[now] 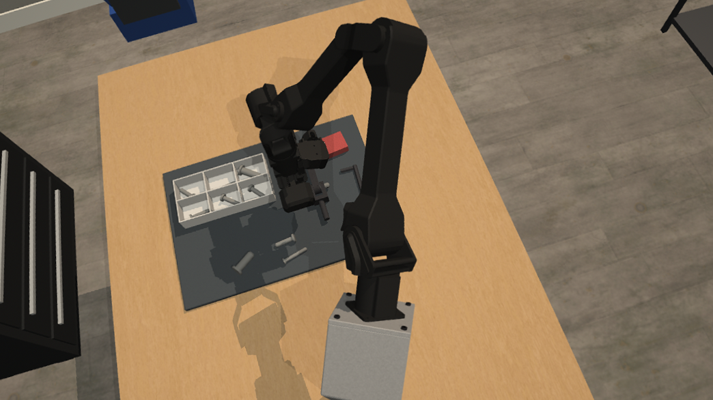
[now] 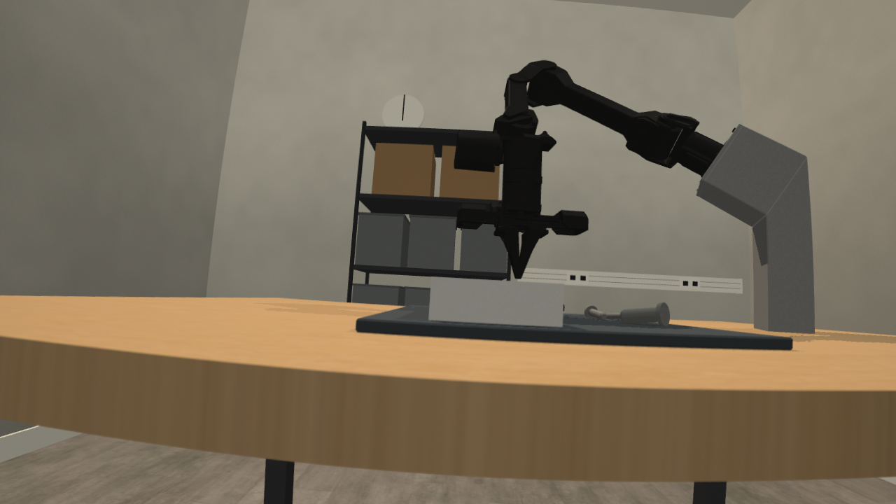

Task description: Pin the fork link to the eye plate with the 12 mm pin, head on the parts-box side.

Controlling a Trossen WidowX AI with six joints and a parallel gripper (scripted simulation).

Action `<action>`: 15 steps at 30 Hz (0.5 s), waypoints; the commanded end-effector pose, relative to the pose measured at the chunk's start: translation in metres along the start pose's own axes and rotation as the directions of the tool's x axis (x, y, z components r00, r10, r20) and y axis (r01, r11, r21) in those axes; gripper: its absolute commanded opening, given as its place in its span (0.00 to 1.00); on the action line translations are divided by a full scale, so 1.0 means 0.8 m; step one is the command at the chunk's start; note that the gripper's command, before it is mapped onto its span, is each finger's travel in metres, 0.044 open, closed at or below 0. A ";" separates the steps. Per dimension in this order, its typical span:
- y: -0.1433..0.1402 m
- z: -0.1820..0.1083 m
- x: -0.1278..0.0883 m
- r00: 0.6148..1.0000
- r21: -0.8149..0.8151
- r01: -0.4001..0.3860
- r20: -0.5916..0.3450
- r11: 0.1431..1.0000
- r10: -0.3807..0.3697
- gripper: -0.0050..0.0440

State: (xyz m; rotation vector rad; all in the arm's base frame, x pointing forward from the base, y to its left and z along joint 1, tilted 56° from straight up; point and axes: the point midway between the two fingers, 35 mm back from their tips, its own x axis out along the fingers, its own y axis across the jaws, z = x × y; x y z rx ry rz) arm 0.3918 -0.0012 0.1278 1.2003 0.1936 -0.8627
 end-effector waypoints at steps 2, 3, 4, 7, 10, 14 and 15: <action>0.004 0.003 -0.018 1.000 0.010 -0.011 0.000 1.000 0.011 0.00; 0.004 0.003 -0.018 1.000 0.010 -0.011 0.000 1.000 0.011 0.00; 0.004 0.003 -0.018 1.000 0.010 -0.011 0.000 1.000 0.011 0.00; 0.004 0.003 -0.025 1.000 0.010 -0.012 0.000 1.000 0.012 0.00; 0.005 0.003 -0.032 1.000 0.011 -0.013 -0.001 1.000 0.013 0.00; 0.006 0.003 -0.038 1.000 0.013 -0.014 -0.001 1.000 0.014 0.00; 0.006 0.003 -0.039 1.000 0.013 -0.014 -0.001 1.000 0.014 0.00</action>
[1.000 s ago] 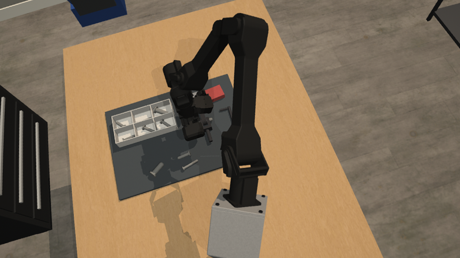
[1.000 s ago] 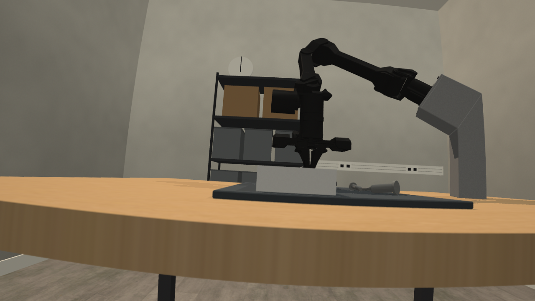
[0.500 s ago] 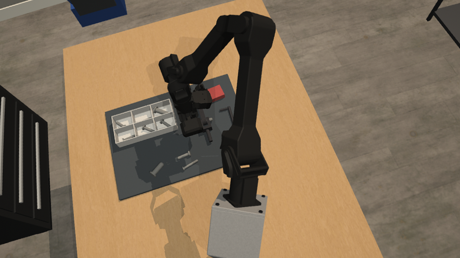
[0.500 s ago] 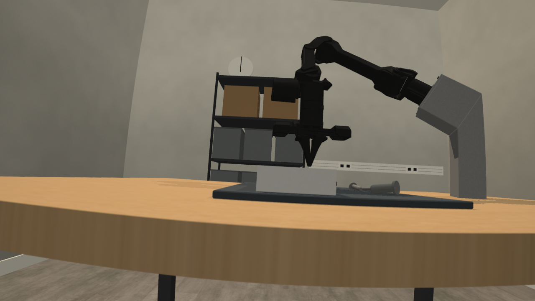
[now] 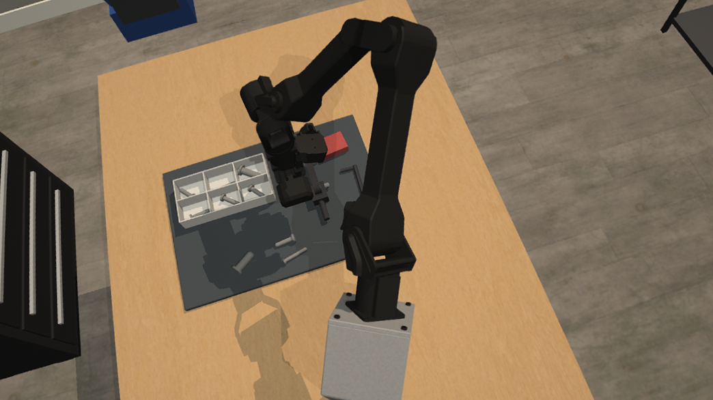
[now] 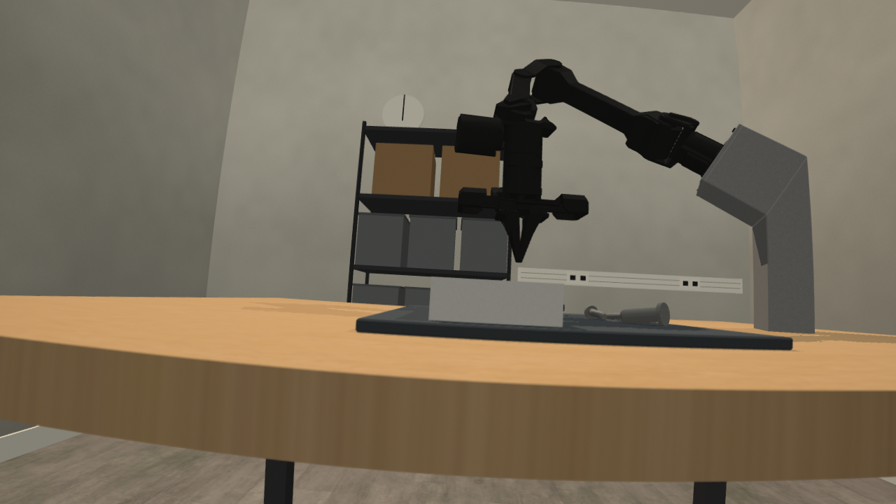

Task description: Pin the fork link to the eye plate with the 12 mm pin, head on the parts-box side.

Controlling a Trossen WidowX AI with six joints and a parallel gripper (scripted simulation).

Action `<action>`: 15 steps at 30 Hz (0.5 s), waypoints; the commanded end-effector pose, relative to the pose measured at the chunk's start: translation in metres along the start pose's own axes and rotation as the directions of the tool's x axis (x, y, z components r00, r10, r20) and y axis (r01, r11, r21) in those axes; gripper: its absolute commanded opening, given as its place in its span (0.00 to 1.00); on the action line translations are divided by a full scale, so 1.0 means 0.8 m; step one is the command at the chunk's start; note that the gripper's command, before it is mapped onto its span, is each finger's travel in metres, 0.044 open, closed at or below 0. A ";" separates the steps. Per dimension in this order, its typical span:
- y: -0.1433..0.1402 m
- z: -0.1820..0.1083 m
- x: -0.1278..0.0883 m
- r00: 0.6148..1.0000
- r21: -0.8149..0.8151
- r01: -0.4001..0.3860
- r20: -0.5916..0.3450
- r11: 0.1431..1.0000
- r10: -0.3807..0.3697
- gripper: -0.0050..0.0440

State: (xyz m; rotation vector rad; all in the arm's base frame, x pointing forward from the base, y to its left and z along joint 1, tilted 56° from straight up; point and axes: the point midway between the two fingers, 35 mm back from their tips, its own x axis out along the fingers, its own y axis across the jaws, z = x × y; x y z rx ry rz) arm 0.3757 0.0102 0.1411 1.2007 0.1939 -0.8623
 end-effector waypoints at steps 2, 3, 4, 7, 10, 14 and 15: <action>0.006 0.003 -0.011 1.000 0.013 -0.015 -0.001 1.000 0.015 0.00; 0.006 0.003 -0.012 1.000 0.013 -0.015 -0.001 1.000 0.015 0.00; 0.005 0.002 -0.011 1.000 0.011 -0.012 -0.002 1.000 0.012 0.00; 0.004 0.003 -0.010 1.000 0.007 -0.008 0.000 1.000 0.008 0.00; 0.005 0.003 -0.011 1.000 0.010 -0.011 -0.001 1.000 0.011 0.00; 0.005 0.003 -0.011 1.000 0.009 -0.011 -0.001 1.000 0.011 0.00; 0.005 0.003 -0.011 1.000 0.009 -0.011 -0.001 1.000 0.011 0.00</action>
